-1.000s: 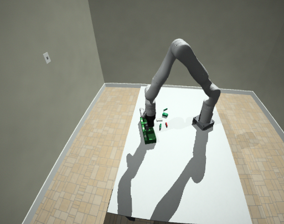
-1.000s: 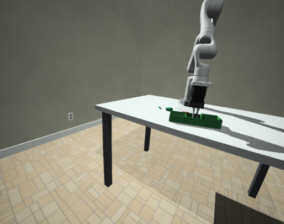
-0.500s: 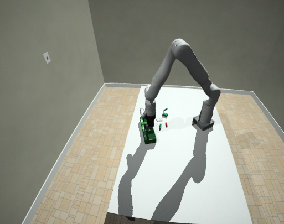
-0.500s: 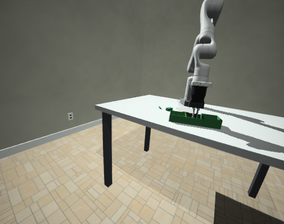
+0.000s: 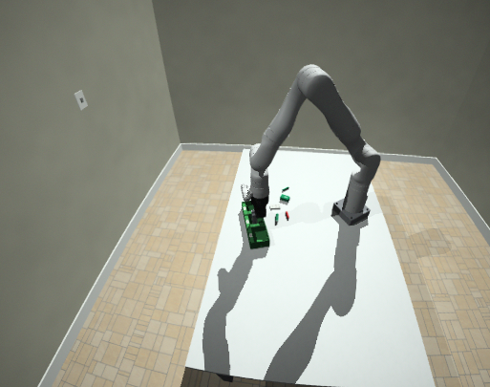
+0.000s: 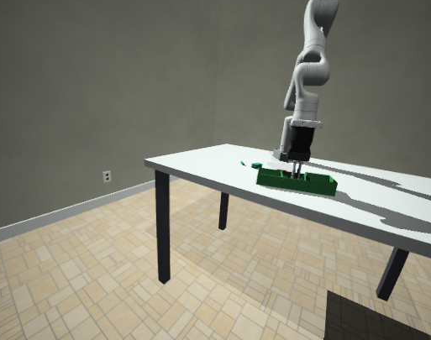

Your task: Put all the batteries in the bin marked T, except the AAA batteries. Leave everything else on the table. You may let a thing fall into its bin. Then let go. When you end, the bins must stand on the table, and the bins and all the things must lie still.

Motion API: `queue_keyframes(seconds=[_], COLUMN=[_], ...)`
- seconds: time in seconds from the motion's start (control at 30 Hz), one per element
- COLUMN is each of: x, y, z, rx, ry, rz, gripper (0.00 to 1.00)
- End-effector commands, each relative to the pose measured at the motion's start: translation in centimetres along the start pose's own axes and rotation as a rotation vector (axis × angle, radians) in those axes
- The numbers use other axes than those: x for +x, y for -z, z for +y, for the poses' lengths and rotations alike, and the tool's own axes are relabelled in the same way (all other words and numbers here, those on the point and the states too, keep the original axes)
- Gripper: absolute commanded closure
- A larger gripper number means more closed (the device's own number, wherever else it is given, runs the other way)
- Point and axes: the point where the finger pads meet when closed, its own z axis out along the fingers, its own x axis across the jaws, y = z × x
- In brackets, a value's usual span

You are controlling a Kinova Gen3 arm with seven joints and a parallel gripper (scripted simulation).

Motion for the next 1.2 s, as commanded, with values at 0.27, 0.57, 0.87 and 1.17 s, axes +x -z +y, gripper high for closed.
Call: queue_keyframes(seconds=[0.27,0.57,0.87,1.17], x=[-0.1,-0.1,-1.1,-5.6], y=[1.4,4.5,4.9,4.9], z=[-0.3,-0.2,-0.2,-0.1], rx=[0.009,0.009,0.009,0.009], ry=[0.001,0.001,0.001,0.001], rz=[-0.001,-0.001,-0.001,-0.001], gripper=[0.69,0.69,0.69,0.69])
